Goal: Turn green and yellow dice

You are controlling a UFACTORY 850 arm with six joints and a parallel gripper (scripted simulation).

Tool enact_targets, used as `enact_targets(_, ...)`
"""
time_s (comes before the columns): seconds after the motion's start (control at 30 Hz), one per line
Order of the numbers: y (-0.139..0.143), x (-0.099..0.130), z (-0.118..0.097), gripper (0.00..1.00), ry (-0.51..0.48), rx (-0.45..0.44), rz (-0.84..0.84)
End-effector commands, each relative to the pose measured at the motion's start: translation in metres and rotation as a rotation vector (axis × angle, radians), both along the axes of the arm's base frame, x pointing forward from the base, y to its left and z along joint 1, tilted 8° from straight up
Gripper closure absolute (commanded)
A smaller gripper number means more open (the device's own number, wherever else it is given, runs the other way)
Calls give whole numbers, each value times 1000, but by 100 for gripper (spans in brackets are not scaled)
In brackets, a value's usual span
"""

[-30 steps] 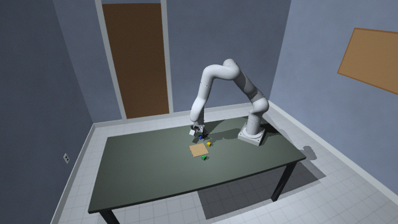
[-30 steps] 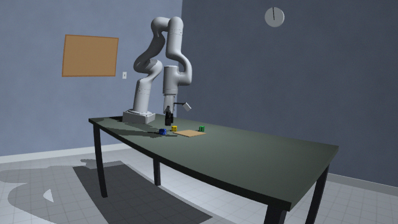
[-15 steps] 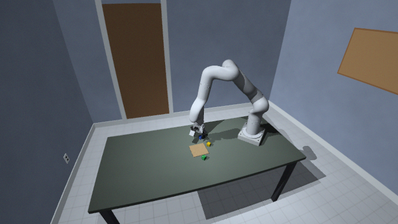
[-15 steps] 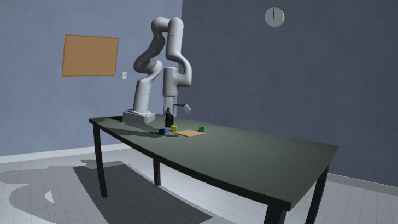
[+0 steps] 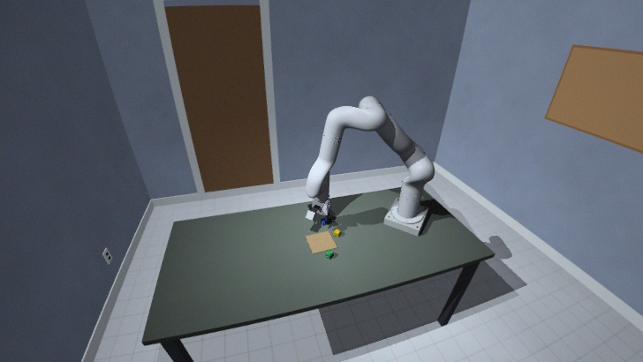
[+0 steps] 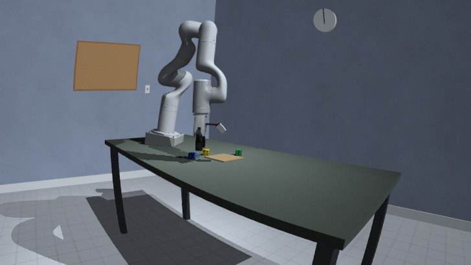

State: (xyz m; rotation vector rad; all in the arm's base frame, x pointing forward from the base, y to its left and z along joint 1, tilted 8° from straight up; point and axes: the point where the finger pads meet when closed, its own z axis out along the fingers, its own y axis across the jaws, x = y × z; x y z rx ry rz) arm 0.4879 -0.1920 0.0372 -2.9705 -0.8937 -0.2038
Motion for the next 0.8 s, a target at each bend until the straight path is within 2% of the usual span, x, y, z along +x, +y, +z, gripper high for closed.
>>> enact_targets(0.0,0,1,1,0,-2,-1,0)
enact_targets(0.43,2,0,1,0,-2,-1,0)
enact_targets(0.57,19,-2,2,0,-2,-1,0)
enact_targets(0.7,52,-7,3,0,-2,-1,0)
enact_targets(0.77,52,-7,3,0,-2,-1,0)
